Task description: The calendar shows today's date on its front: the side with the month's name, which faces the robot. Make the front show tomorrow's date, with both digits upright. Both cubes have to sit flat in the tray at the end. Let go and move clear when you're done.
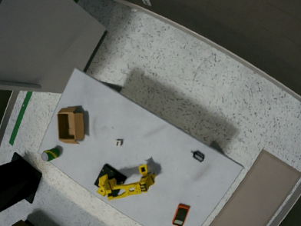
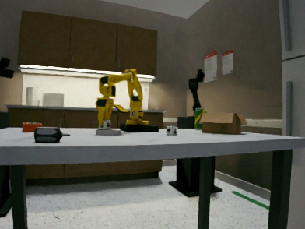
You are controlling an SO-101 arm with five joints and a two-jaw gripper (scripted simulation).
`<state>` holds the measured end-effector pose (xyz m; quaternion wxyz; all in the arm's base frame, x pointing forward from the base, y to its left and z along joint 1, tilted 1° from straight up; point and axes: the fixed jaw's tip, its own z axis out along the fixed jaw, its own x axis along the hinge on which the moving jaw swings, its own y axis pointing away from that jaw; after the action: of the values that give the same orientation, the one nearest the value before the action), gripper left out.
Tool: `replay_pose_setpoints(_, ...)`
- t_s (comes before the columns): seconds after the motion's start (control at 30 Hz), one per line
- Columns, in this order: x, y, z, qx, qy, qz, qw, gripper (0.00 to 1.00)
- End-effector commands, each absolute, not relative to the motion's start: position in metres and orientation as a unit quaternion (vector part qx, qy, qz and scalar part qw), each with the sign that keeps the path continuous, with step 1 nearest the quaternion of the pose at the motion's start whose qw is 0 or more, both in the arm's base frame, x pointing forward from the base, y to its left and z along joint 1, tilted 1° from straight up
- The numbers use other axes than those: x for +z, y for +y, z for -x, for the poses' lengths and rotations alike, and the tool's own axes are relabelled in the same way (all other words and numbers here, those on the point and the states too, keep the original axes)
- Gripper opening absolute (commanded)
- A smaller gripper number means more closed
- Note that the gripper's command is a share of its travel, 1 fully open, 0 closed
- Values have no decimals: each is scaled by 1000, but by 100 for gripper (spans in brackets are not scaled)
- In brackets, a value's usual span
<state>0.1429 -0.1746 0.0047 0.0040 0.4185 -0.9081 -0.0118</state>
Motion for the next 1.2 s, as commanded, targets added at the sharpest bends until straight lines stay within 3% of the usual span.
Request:
replay_pose_setpoints(0.0,5,-175,-144,-12,-908,-419,3,0)
replay_pose_setpoints(0.67,10,-175,-144,-12,-908,-419,3,0)
replay_pose_setpoints(1.17,32,-175,-144,-12,-908,-419,3,0)
